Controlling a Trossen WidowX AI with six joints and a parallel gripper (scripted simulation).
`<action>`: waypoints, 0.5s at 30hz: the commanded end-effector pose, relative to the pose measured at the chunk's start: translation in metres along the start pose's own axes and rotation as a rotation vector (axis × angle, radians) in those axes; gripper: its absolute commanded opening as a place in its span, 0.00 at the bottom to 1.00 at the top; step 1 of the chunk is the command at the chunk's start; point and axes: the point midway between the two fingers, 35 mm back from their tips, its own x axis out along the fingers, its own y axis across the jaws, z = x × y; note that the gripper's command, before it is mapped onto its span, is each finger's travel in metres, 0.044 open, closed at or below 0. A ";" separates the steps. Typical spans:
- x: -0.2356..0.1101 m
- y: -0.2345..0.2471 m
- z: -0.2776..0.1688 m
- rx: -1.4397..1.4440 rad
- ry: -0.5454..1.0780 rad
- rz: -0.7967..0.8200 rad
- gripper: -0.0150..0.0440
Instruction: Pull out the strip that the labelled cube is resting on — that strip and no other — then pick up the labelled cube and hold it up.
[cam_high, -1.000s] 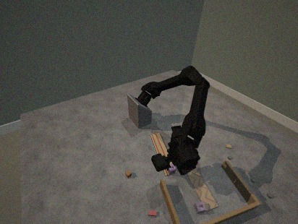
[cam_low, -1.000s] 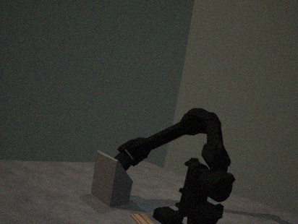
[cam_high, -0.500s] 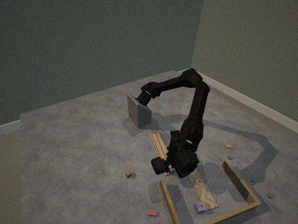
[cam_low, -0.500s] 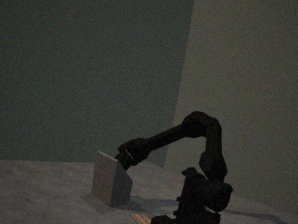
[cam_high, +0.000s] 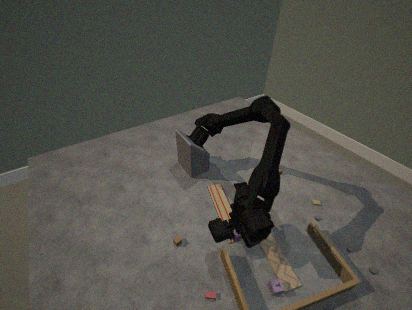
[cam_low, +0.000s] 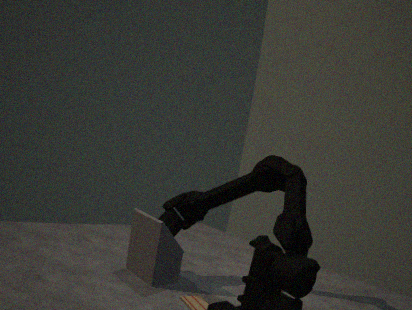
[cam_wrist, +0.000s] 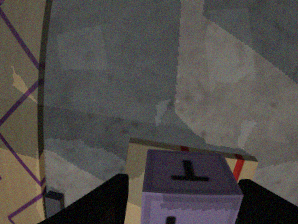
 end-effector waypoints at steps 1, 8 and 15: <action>0.000 0.000 0.000 0.000 0.000 0.000 0.50; 0.000 0.000 0.000 0.000 0.000 0.000 0.39; -0.014 -0.001 -0.017 0.003 0.002 0.000 0.25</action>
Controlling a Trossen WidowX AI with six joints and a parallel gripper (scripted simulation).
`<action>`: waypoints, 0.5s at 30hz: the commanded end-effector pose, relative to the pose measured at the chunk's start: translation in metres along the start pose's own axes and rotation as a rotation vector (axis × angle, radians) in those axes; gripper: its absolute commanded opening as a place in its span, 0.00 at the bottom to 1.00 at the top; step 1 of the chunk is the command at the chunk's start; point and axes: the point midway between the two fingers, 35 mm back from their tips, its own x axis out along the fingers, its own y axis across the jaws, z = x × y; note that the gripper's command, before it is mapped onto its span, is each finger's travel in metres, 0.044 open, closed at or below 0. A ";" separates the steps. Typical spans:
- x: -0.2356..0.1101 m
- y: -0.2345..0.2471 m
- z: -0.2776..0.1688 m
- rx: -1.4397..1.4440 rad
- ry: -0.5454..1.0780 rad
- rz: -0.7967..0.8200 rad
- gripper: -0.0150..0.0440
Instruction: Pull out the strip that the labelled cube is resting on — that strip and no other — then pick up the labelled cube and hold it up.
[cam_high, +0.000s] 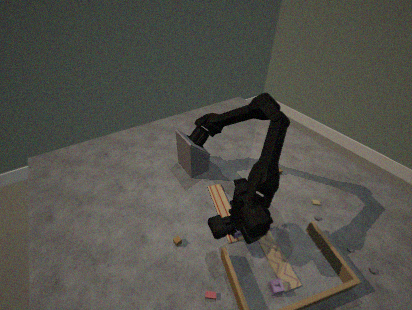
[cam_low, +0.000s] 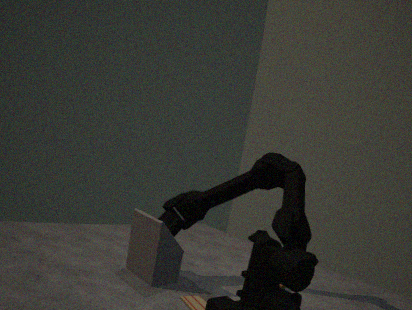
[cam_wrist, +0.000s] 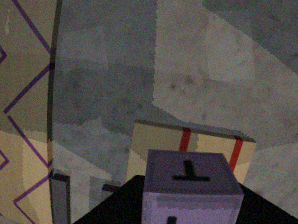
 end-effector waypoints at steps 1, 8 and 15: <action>-0.009 -0.002 -0.015 0.007 0.008 -0.002 0.25; -0.029 -0.002 -0.044 0.011 0.012 -0.001 0.25; -0.035 -0.002 -0.056 0.013 0.013 0.001 0.25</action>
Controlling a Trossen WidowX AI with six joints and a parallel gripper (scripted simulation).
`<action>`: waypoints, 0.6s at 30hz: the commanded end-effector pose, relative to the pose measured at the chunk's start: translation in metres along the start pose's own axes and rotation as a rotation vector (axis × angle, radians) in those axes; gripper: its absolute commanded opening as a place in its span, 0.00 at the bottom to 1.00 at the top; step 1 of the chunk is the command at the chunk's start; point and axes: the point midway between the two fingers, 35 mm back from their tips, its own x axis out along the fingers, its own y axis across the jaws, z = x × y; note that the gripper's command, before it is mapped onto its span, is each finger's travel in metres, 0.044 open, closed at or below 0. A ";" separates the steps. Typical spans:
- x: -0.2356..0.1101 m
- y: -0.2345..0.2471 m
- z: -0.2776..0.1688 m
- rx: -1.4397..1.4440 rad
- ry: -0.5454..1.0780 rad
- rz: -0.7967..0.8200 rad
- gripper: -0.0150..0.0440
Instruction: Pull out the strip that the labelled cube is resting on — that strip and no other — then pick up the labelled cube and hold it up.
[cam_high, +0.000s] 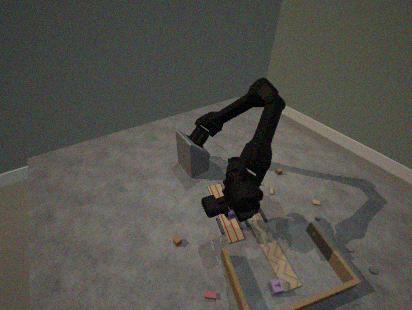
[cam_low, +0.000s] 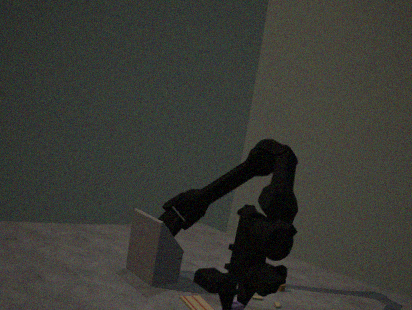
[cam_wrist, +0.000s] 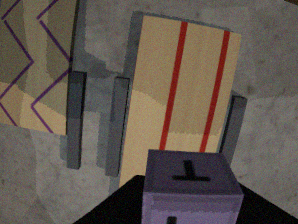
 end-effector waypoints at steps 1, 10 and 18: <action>0.002 0.000 -0.010 0.001 0.014 -0.001 0.25; 0.002 -0.001 -0.038 0.002 0.015 -0.001 0.25; -0.033 -0.001 -0.038 0.002 0.015 -0.003 0.25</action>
